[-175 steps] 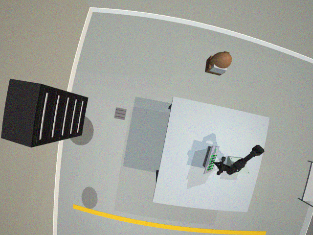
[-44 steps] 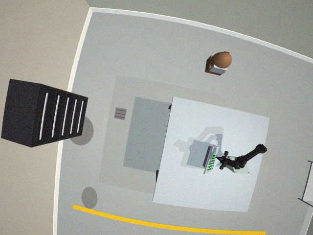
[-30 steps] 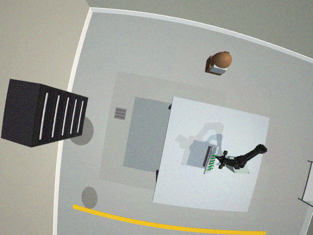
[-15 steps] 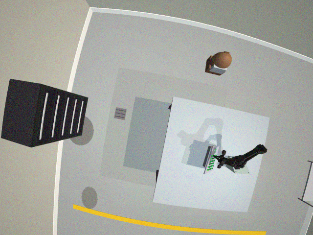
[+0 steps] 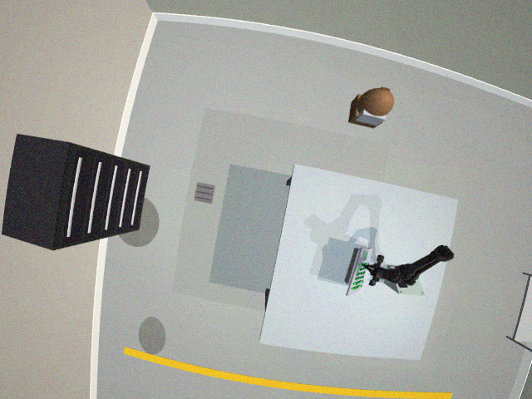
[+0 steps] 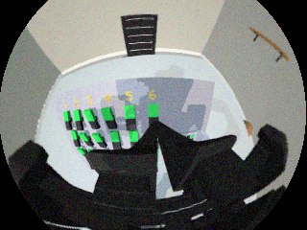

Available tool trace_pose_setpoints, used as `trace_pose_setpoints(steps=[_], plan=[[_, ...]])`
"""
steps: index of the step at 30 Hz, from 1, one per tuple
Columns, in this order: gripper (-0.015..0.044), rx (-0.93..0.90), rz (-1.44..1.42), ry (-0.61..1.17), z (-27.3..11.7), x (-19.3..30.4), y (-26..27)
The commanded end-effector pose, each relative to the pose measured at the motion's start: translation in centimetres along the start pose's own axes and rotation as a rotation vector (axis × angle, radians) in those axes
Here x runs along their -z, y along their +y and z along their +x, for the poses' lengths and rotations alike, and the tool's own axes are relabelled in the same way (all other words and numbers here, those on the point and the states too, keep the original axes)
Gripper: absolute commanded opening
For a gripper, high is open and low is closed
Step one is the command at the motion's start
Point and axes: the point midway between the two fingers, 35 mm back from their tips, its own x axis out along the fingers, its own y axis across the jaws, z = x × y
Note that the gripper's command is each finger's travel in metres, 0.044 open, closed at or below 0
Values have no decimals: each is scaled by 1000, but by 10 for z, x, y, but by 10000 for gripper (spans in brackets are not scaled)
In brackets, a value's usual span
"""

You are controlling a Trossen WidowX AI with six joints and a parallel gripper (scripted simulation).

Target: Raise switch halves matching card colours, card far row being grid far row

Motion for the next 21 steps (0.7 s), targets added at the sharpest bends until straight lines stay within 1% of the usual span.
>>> trace_pose_setpoints(steps=[1,21], plan=[[0,-6,-8,2,0,2,2],[0,-6,-8,2,3,2,2]])
